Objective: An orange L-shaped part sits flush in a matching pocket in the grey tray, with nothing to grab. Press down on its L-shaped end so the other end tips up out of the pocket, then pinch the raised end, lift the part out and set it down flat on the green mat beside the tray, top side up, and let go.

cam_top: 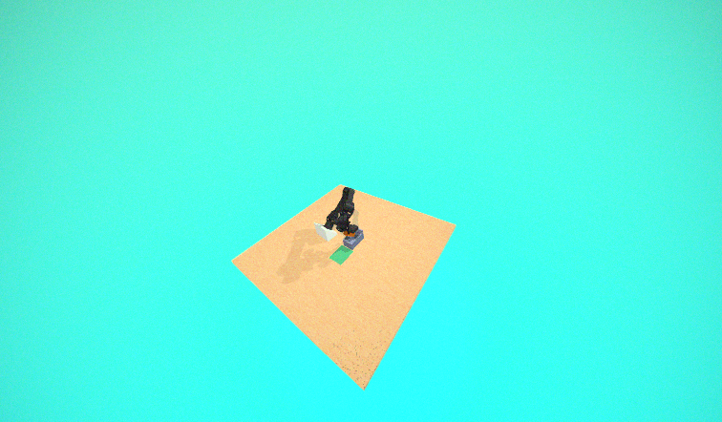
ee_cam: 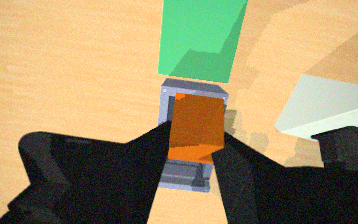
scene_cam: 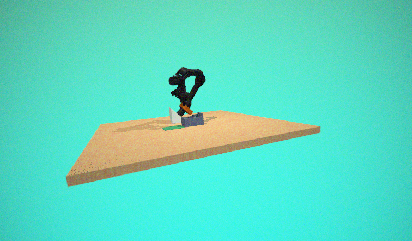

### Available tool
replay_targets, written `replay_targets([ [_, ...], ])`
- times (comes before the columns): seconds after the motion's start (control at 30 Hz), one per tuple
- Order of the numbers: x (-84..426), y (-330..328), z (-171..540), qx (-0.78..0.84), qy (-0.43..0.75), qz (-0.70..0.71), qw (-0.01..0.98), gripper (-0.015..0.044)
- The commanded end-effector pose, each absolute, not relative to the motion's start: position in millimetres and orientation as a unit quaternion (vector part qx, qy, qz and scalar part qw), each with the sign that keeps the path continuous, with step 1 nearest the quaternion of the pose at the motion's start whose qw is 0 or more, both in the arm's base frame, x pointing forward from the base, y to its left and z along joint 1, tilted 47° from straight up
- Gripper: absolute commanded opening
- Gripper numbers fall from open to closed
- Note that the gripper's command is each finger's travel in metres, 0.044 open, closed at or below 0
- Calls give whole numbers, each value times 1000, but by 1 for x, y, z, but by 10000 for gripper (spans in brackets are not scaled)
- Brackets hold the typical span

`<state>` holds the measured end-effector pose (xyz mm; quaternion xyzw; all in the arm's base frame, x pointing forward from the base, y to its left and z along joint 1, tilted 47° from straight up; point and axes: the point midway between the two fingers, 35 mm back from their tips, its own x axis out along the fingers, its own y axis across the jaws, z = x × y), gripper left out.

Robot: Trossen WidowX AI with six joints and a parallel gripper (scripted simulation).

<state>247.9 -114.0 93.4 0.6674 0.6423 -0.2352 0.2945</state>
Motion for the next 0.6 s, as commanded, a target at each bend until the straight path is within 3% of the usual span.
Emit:
replay_targets([
  [0.0,248,-127,82,665,642,-234,300,0],
  [0.57,246,-187,21,665,642,-235,301,0],
])
